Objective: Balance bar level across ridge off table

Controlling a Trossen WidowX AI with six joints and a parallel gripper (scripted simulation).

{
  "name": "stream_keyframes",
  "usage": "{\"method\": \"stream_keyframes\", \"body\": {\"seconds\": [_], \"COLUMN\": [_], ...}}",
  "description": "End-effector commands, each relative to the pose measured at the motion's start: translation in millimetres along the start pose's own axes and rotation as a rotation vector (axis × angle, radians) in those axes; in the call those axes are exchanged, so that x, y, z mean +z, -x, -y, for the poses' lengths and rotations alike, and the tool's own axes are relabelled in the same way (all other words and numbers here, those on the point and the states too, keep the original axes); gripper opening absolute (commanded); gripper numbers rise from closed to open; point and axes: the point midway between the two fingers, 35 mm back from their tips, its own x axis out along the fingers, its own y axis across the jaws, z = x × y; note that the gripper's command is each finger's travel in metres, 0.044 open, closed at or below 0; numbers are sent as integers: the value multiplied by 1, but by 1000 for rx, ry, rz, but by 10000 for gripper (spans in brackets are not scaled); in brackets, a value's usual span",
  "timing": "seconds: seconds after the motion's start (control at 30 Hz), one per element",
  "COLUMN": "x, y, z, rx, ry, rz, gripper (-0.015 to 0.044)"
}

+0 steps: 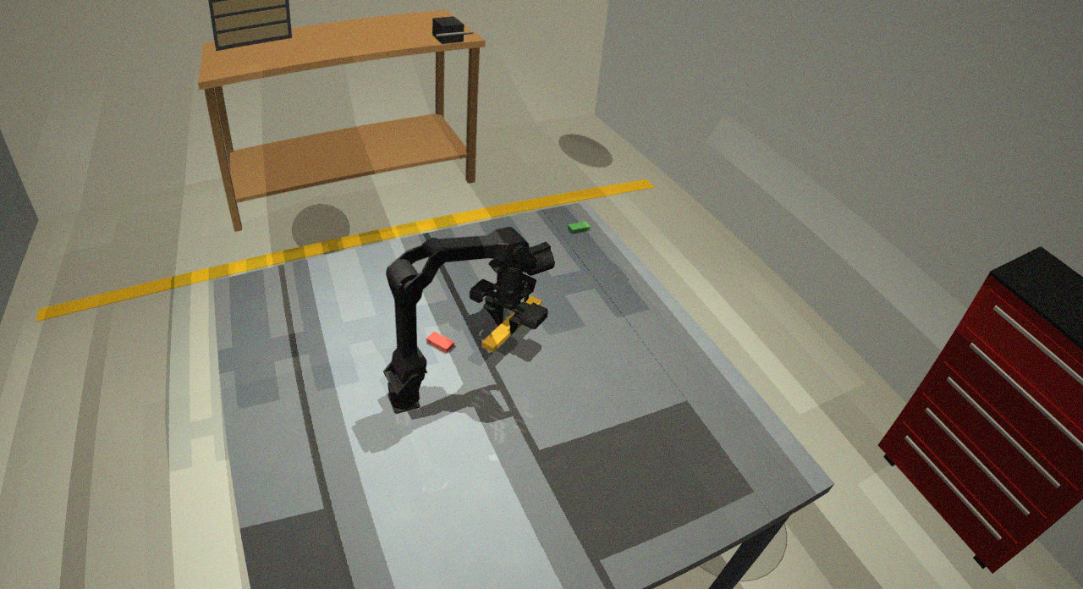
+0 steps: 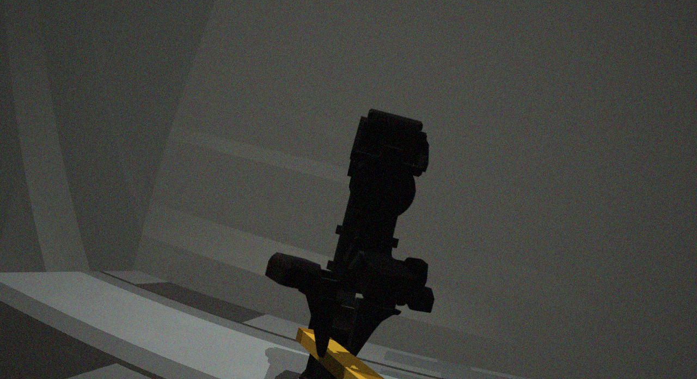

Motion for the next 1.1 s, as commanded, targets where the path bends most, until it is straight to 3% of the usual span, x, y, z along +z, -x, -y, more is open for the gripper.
{"method": "stream_keyframes", "body": {"seconds": [0.0, 0.57, 1.07], "x": [11, 44, 46], "y": [-1, -2, -21], "z": [-10, -62, -64], "rx": [-1, 4, 5], "ry": [-16, -75, -75], "rz": [1, 4, 4], "gripper": [0, 0, 0]}}
